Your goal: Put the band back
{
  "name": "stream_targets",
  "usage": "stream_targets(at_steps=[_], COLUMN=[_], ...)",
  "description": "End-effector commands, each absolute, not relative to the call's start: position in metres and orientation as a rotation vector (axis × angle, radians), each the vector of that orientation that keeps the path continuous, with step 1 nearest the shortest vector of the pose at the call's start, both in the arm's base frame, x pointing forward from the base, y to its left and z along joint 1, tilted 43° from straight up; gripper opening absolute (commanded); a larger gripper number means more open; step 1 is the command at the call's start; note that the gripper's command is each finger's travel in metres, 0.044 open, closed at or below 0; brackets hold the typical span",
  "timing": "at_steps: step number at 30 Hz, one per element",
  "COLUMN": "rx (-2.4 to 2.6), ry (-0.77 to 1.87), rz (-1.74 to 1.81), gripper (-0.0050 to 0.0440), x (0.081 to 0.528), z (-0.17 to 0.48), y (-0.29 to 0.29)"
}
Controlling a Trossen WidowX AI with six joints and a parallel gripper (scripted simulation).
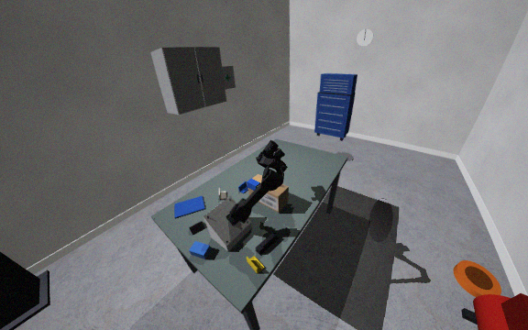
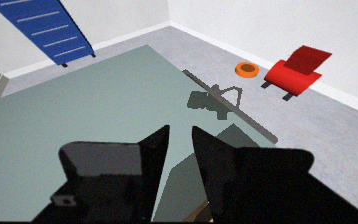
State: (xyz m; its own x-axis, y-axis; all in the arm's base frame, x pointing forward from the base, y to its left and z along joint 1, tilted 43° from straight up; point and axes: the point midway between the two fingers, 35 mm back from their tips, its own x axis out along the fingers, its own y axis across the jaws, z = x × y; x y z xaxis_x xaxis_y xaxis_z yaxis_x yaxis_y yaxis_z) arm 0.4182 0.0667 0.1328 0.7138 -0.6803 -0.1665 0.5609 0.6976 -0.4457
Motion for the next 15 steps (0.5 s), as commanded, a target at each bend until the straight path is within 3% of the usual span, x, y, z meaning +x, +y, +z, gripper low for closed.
stream_targets(at_steps=[1, 15], rx=[-0.417, -0.568], ry=[0.402, 0.629], rz=[-0.665, -0.523], gripper=[0.0119, 0.0119], x=[0.420, 0.409], z=[0.127, 0.101], y=[0.072, 0.083])
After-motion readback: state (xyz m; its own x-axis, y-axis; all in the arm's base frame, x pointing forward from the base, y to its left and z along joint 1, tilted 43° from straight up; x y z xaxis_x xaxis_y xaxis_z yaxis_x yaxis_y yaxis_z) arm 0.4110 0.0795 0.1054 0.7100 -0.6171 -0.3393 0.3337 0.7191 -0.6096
